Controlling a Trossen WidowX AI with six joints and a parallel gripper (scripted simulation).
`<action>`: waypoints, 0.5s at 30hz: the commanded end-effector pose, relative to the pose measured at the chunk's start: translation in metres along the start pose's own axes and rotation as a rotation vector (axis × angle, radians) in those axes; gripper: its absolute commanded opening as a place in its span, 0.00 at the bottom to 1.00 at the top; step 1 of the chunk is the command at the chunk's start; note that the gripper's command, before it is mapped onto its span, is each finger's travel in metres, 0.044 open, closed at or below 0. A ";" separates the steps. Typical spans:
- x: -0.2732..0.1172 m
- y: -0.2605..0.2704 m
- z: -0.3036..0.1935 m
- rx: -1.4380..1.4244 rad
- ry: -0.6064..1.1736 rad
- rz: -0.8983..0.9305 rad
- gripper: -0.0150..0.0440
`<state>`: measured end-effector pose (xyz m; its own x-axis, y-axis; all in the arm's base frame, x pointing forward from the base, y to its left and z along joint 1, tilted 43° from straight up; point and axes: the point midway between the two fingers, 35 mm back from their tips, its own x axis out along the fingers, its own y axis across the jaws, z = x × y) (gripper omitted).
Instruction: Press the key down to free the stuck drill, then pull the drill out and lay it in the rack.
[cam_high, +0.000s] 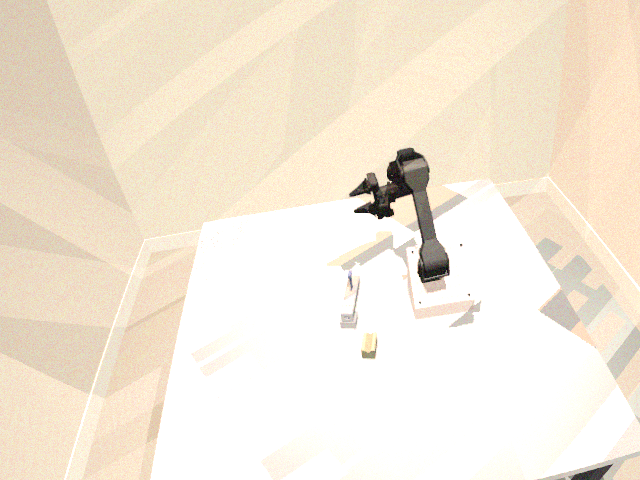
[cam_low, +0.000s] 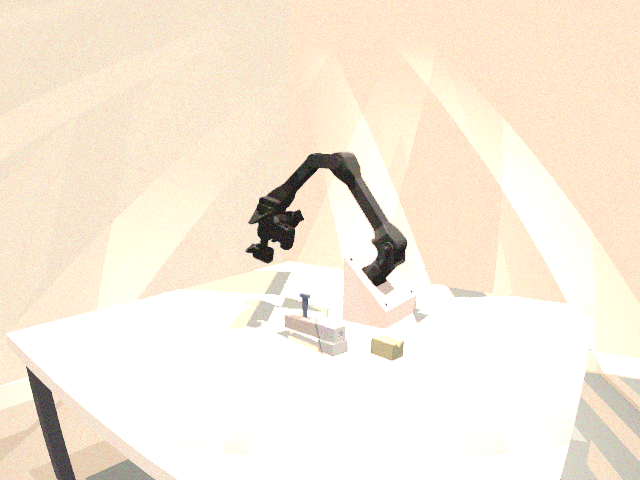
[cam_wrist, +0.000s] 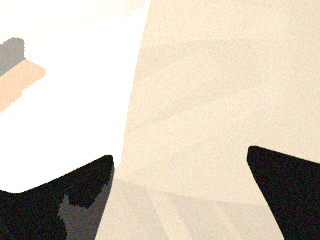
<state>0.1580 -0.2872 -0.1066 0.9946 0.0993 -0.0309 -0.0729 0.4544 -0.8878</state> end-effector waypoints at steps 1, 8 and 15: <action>0.000 0.000 0.000 0.000 0.000 0.000 0.89; 0.000 0.000 0.000 0.000 0.000 0.000 0.58; 0.033 -0.007 0.035 -0.679 -0.285 0.171 0.26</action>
<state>0.1689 -0.2733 -0.0990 0.9645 0.2461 -0.0956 -0.1283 0.1206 -0.9844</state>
